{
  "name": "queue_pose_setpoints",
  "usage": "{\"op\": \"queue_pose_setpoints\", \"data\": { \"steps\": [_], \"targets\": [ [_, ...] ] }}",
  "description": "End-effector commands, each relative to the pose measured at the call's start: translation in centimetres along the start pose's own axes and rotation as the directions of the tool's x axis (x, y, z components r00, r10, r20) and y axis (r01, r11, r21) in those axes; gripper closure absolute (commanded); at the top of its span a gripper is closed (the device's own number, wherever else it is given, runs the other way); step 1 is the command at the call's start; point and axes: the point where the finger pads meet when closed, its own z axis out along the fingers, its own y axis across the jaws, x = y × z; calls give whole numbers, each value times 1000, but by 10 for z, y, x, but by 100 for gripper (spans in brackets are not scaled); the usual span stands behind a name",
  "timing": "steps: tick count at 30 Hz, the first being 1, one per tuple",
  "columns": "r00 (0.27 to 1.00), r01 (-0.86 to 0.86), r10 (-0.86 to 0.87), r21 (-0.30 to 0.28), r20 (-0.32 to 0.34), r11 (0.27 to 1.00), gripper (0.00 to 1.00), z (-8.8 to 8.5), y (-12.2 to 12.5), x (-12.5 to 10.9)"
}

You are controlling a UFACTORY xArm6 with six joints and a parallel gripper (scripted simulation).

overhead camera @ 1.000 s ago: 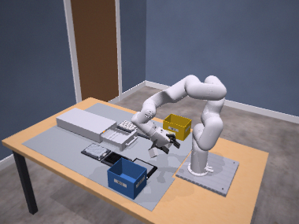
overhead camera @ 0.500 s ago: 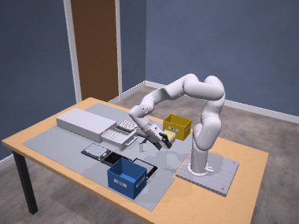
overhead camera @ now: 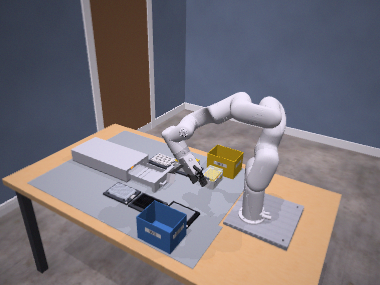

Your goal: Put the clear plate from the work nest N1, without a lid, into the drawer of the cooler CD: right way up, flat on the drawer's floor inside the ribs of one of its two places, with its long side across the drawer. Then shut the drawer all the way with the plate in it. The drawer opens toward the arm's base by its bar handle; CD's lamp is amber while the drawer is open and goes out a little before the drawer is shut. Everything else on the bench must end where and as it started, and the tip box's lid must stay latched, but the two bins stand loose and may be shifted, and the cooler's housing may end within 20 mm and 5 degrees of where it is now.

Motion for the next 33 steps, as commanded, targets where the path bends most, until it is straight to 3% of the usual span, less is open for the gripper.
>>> {"op": "queue_pose_setpoints", "data": {
  "steps": [1,4,8,12,16,20,25,29,33],
  "targets": [
    [997,-65,65,-20,-34,998,0,-9,14,3],
    [985,-153,150,-38,-80,987,0,-17,27,4],
    [983,-166,162,-40,-87,985,0,-21,34,5],
    [951,-282,272,-54,-150,958,0,-31,51,4],
    [946,-295,284,-55,-158,954,0,-36,58,4],
    [895,-408,387,-56,-221,911,0,-47,75,1],
    [888,-421,398,-56,-229,905,0,-52,83,0],
    [820,-526,492,-47,-292,849,0,-63,100,-4],
    [811,-538,503,-45,-299,842,0,-68,108,-6]
  ]
}}
